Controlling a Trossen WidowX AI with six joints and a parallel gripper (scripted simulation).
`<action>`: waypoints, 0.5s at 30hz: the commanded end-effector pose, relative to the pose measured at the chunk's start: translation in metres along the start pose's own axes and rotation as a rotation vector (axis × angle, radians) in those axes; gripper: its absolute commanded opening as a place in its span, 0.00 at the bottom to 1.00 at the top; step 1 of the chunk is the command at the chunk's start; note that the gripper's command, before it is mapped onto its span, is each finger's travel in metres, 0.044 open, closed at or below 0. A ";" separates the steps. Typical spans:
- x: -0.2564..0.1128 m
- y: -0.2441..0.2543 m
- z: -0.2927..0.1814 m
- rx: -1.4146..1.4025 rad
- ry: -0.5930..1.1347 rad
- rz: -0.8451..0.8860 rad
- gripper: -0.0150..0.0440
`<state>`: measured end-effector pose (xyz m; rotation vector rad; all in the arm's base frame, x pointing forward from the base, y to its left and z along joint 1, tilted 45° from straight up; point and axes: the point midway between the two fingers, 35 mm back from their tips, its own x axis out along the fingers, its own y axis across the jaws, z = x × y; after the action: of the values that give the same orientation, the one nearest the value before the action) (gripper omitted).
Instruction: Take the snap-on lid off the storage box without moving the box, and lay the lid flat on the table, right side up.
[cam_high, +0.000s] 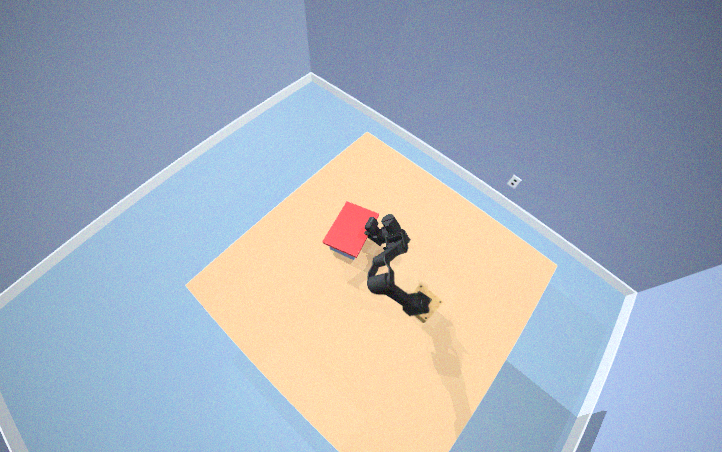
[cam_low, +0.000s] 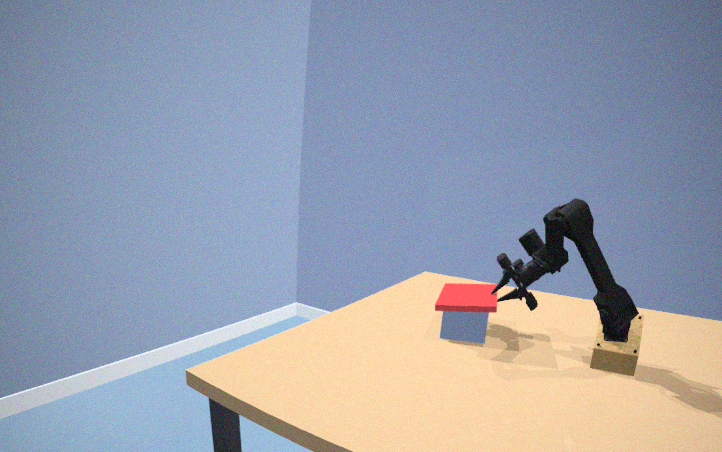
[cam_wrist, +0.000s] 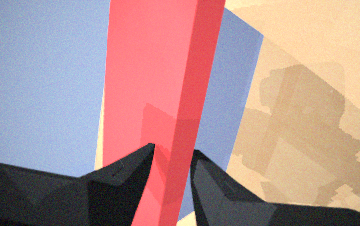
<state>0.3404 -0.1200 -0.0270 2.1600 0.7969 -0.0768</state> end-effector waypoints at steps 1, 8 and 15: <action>-0.005 0.005 0.000 -0.007 0.002 0.012 0.25; -0.001 0.002 0.000 -0.001 0.000 0.004 0.25; -0.001 0.002 0.000 -0.001 0.000 0.004 0.25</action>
<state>0.3400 -0.1223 -0.0252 2.1610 0.7907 -0.0727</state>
